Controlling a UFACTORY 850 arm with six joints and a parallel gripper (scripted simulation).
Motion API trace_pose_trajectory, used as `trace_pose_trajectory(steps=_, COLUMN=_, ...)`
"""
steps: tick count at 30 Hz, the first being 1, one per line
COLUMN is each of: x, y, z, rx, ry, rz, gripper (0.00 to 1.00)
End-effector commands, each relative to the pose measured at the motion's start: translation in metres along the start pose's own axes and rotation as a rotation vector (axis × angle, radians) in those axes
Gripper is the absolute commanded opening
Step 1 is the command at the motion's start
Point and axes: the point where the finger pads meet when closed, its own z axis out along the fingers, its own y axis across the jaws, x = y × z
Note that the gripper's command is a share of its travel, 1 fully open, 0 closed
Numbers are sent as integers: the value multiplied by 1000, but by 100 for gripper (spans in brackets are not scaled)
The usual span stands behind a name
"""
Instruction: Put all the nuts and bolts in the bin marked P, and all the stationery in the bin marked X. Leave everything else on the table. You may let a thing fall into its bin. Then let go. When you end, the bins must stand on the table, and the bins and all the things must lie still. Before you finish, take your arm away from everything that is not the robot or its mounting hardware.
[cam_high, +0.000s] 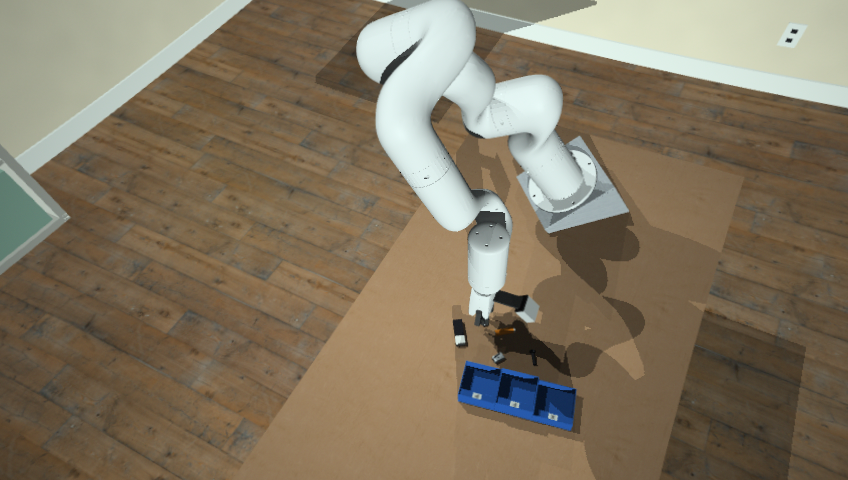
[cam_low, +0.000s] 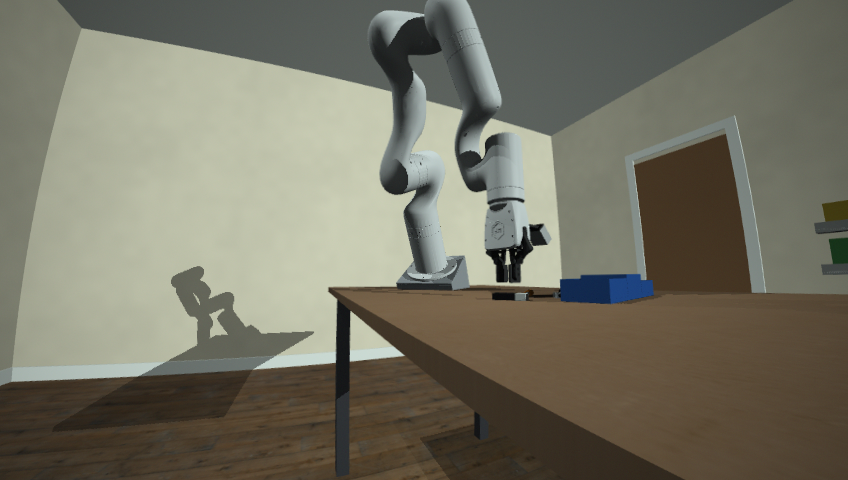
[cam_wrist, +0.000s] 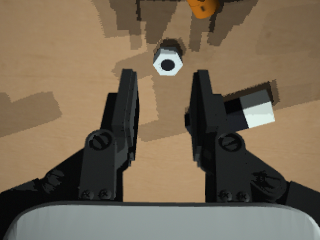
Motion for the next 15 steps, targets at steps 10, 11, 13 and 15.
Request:
trace_pose_trajectory(steps=10, x=0, y=3, z=18, rx=-13, ry=-2, rz=2, gripper=33)
trace_pose_trajectory(steps=11, x=0, y=3, z=20, rx=-13, ry=-2, rz=2, gripper=33)
trace_pose_trajectory(steps=13, x=0, y=3, z=22, rx=-13, ry=-2, rz=2, gripper=33)
trace_pose_trajectory(steps=15, x=0, y=3, z=25, rx=-13, ry=-2, rz=2, gripper=33)
